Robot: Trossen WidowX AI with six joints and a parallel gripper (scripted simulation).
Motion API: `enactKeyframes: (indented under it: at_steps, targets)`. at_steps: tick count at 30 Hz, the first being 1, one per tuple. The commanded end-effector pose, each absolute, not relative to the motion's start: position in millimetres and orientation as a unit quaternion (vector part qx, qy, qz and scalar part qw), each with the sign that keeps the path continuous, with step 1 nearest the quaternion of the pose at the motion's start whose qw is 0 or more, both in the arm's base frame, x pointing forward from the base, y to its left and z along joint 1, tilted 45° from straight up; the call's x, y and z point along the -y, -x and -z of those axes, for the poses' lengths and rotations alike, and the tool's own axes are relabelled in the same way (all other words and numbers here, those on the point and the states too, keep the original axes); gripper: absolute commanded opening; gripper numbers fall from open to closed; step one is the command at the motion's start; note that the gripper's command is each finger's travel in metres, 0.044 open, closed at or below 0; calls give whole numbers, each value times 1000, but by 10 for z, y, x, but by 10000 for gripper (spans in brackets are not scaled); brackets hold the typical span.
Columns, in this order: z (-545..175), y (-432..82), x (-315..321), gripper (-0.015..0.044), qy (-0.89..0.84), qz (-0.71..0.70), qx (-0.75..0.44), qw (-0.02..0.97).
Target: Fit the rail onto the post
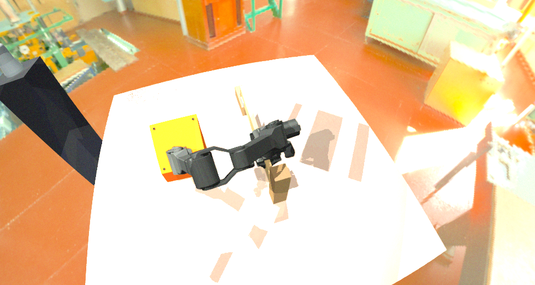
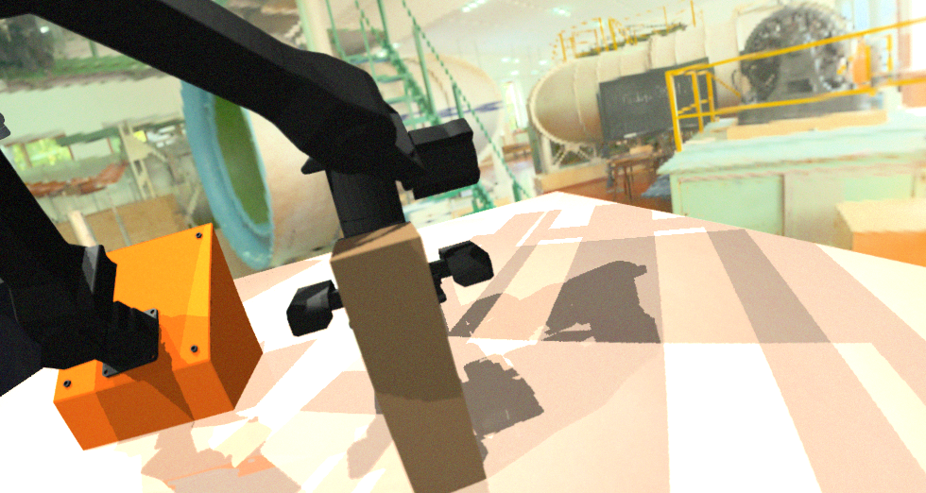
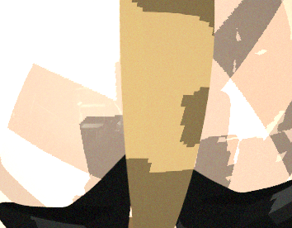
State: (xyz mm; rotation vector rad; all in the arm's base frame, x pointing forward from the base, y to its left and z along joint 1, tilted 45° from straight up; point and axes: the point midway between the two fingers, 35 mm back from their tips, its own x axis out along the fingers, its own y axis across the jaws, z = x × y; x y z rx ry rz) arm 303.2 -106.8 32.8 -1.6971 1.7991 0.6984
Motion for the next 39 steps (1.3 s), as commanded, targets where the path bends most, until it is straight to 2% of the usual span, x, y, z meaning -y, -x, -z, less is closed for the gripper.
enactKeyframes:
  at_steps: [1, 39]
  targets:
    - [-353, -3048, 1035, 0, 635, -262, -669, 283]
    - [-488, -3075, 902, 0, 635, -263, -669, 283]
